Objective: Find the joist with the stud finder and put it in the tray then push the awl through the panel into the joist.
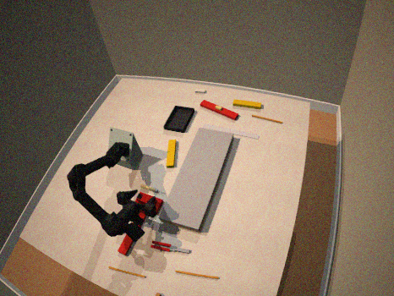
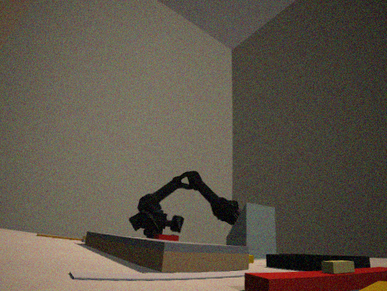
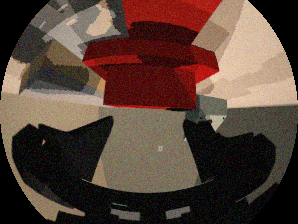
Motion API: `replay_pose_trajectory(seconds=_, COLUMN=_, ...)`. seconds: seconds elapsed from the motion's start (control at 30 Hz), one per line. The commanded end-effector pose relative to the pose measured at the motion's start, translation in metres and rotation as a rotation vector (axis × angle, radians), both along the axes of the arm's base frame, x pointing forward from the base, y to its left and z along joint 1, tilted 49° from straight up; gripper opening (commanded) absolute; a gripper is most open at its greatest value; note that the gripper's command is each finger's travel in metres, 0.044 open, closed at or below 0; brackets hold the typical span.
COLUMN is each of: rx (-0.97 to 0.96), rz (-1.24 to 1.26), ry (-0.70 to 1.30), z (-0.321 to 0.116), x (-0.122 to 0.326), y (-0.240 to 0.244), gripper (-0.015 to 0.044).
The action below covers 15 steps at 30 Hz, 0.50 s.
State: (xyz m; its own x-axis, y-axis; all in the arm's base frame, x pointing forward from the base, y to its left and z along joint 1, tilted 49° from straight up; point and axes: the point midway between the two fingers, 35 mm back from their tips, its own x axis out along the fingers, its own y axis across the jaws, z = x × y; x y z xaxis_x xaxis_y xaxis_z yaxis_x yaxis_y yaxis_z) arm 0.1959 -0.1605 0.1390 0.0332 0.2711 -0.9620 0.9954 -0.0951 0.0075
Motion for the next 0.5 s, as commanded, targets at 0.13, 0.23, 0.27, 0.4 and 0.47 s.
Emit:
replay_pose_trajectory(seconds=0.13, rx=-0.006, rz=-0.025, ry=-0.012, z=0.034, x=0.005, y=0.038, gripper=0.044)
replay_pose_trajectory(seconds=0.23, rx=-0.003, rz=-0.037, ry=-0.016, z=0.046, x=0.004, y=0.057, gripper=0.044)
replay_pose_trajectory(seconds=0.27, rx=-0.003, rz=-0.037, ry=-0.016, z=0.046, x=0.004, y=0.057, gripper=0.044)
replay_pose_trajectory(seconds=0.4, rx=-0.058, rz=0.064, ry=-0.025, z=0.037, x=0.003, y=0.052, gripper=0.044)
replay_pose_trajectory(seconds=0.47, rx=-0.204, rz=0.3, ry=-0.038, z=0.024, x=0.001, y=0.048, gripper=0.044)
